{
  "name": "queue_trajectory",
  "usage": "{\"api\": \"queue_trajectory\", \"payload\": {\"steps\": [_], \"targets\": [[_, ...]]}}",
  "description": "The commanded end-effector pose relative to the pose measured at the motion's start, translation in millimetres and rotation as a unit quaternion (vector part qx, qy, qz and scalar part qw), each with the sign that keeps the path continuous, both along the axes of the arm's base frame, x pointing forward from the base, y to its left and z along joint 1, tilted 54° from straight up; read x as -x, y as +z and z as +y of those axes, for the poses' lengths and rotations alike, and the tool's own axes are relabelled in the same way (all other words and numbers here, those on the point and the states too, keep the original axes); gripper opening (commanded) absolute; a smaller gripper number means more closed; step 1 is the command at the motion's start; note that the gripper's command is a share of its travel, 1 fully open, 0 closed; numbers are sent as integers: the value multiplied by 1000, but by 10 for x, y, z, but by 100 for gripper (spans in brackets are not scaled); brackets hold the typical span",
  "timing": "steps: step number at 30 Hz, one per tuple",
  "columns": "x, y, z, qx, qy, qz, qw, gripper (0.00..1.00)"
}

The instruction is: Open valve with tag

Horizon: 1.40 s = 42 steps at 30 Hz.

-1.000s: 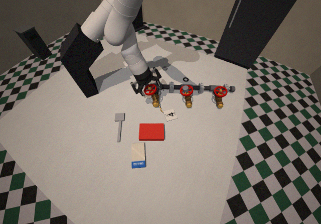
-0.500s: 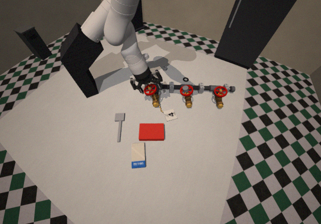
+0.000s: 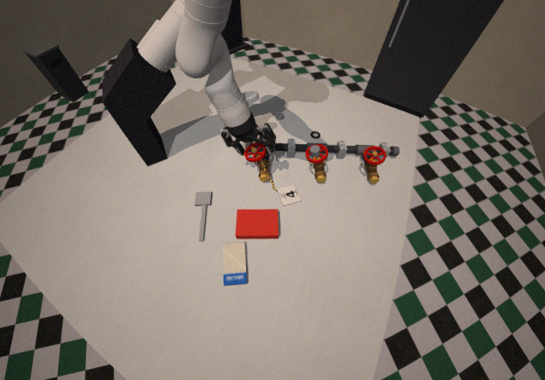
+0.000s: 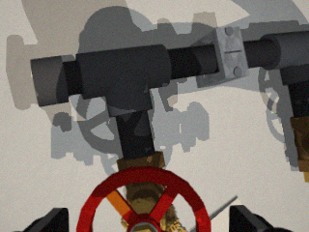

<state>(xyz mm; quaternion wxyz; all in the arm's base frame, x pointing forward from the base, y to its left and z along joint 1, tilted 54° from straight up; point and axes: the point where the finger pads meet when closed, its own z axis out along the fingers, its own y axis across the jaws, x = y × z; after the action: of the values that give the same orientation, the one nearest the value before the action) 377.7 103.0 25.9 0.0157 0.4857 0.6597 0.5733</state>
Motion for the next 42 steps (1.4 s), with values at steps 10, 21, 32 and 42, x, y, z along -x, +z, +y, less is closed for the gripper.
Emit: {"api": "queue_trajectory", "payload": {"steps": [10, 21, 32, 42], "targets": [[-9, -21, -20, -46, -28, 61, 997, 100], [-6, -19, -18, -61, -37, 81, 994, 100], [-5, -19, -18, -64, -38, 84, 994, 100], [-7, -20, -19, -63, -38, 84, 994, 75]]}}
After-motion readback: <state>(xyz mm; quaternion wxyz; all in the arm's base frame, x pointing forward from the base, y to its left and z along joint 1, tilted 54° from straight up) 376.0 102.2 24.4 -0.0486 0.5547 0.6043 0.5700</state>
